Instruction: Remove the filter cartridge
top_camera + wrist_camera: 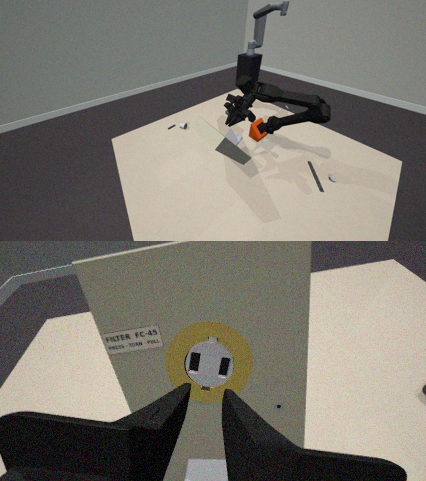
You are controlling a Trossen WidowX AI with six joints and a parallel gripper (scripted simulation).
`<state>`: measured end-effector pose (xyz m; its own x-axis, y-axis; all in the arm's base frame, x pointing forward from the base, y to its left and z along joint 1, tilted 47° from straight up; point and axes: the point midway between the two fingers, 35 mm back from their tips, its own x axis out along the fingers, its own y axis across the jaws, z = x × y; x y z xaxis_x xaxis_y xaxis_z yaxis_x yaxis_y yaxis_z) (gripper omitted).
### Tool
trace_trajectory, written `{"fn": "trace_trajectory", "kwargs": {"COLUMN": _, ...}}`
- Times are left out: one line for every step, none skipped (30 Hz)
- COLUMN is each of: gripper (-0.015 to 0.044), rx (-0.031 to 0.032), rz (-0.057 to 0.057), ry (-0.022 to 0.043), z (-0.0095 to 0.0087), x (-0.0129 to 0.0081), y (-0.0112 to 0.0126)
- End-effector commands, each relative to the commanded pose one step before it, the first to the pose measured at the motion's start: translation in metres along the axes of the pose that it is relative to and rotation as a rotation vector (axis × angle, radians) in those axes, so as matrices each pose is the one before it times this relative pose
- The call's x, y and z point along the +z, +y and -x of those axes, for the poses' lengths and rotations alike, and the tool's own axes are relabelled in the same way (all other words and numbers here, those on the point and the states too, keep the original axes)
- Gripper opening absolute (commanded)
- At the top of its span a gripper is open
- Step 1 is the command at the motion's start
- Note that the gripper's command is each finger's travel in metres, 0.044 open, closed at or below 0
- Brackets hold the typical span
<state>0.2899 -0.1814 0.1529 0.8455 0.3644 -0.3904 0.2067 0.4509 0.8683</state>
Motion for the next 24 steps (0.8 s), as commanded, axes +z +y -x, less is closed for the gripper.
{"fn": "trace_trajectory", "kwargs": {"gripper": 0.0108, "rx": -0.00699, "rz": -0.0061, "ry": 0.00021, "z": -0.00623, "x": -0.00022, "y": -0.00217}}
{"fn": "trace_trajectory", "kwargs": {"gripper": 0.0108, "rx": -0.0002, "rz": 0.0001, "ry": 0.00011, "z": -0.00163, "x": 0.00005, "y": -0.00005}}
{"fn": "trace_trajectory", "kwargs": {"gripper": 0.0108, "rx": -0.00015, "rz": 0.0001, "ry": 0.00007, "z": -0.00162, "x": 0.00005, "y": -0.00003}}
{"fn": "trace_trajectory", "kwargs": {"gripper": 0.0108, "rx": -0.00011, "rz": 0.0001, "ry": 0.00004, "z": -0.00162, "x": 0.00004, "y": -0.00002}}
{"fn": "trace_trajectory", "kwargs": {"gripper": 0.0108, "rx": -0.00006, "rz": 0.0001, "ry": 0.0, "z": -0.00162, "x": 0.00004, "y": 0.0}}
{"fn": "trace_trajectory", "kwargs": {"gripper": 0.0108, "rx": -0.00001, "rz": 0.0001, "ry": -0.00003, "z": -0.00162, "x": 0.00003, "y": 0.00002}}
{"fn": "trace_trajectory", "kwargs": {"gripper": 0.0108, "rx": 0.00003, "rz": 0.0001, "ry": -0.00006, "z": -0.00162, "x": 0.00002, "y": 0.00003}}
{"fn": "trace_trajectory", "kwargs": {"gripper": 0.0108, "rx": 0.00008, "rz": 0.0001, "ry": -0.00009, "z": -0.00162, "x": 0.00002, "y": 0.00005}}
{"fn": "trace_trajectory", "kwargs": {"gripper": 0.0108, "rx": 0.00013, "rz": 0.0, "ry": -0.00013, "z": -0.00161, "x": 0.00001, "y": 0.00007}}
{"fn": "trace_trajectory", "kwargs": {"gripper": 0.0108, "rx": 0.00018, "rz": 0.0, "ry": -0.00016, "z": -0.00161, "x": 0.0, "y": 0.00008}}
{"fn": "trace_trajectory", "kwargs": {"gripper": 0.0108, "rx": 0.00022, "rz": 0.0, "ry": -0.00019, "z": -0.00161, "x": 0.0, "y": 0.0001}}
{"fn": "trace_trajectory", "kwargs": {"gripper": 0.0108, "rx": 0.00027, "rz": 0.0, "ry": -0.00022, "z": -0.00161, "x": -0.00001, "y": 0.00011}}
{"fn": "trace_trajectory", "kwargs": {"gripper": 0.0108, "rx": 0.00032, "rz": 0.0, "ry": -0.00024, "z": -0.0016, "x": -0.00002, "y": 0.00013}}
{"fn": "trace_trajectory", "kwargs": {"gripper": 0.0108, "rx": 0.00037, "rz": 0.0, "ry": -0.00027, "z": -0.0016, "x": -0.00003, "y": 0.00015}}
{"fn": "trace_trajectory", "kwargs": {"gripper": 0.0108, "rx": 0.00042, "rz": 0.0, "ry": -0.0003, "z": -0.0016, "x": -0.00003, "y": 0.00016}}
{"fn": "trace_trajectory", "kwargs": {"gripper": 0.0108, "rx": 0.00048, "rz": 0.0, "ry": -0.00033, "z": -0.0016, "x": -0.00004, "y": 0.00018}}
{"fn": "trace_trajectory", "kwargs": {"gripper": 0.0108, "rx": 0.00053, "rz": -0.0001, "ry": -0.00035, "z": -0.00159, "x": -0.00005, "y": 0.00019}}
{"fn": "trace_trajectory", "kwargs": {"gripper": 0.0108, "rx": 0.00058, "rz": -0.0001, "ry": -0.00038, "z": -0.00159, "x": -0.00006, "y": 0.00021}}
{"fn": "trace_trajectory", "kwargs": {"gripper": 0.0108, "rx": 0.00063, "rz": -0.0001, "ry": -0.0004, "z": -0.00159, "x": -0.00007, "y": 0.00023}}
{"fn": "trace_trajectory", "kwargs": {"gripper": 0.0108, "rx": 0.00068, "rz": -0.0001, "ry": -0.00043, "z": -0.00159, "x": -0.00008, "y": 0.00024}}
{"fn": "trace_trajectory", "kwargs": {"gripper": 0.0108, "rx": 0.00074, "rz": -0.0001, "ry": -0.00045, "z": -0.00158, "x": -0.00009, "y": 0.00026}}
{"fn": "trace_trajectory", "kwargs": {"gripper": 0.0108, "rx": 0.00079, "rz": -0.0001, "ry": -0.00047, "z": -0.00158, "x": -0.0001, "y": 0.00027}}
{"fn": "trace_trajectory", "kwargs": {"gripper": 0.0108, "rx": 0.00084, "rz": -0.0001, "ry": -0.00049, "z": -0.00157, "x": -0.0001, "y": 0.00029}}
{"fn": "trace_trajectory", "kwargs": {"gripper": 0.0108, "rx": 0.00072, "rz": -0.0001, "ry": -0.00041, "z": -0.00127, "x": -0.00009, "y": 0.00024}}
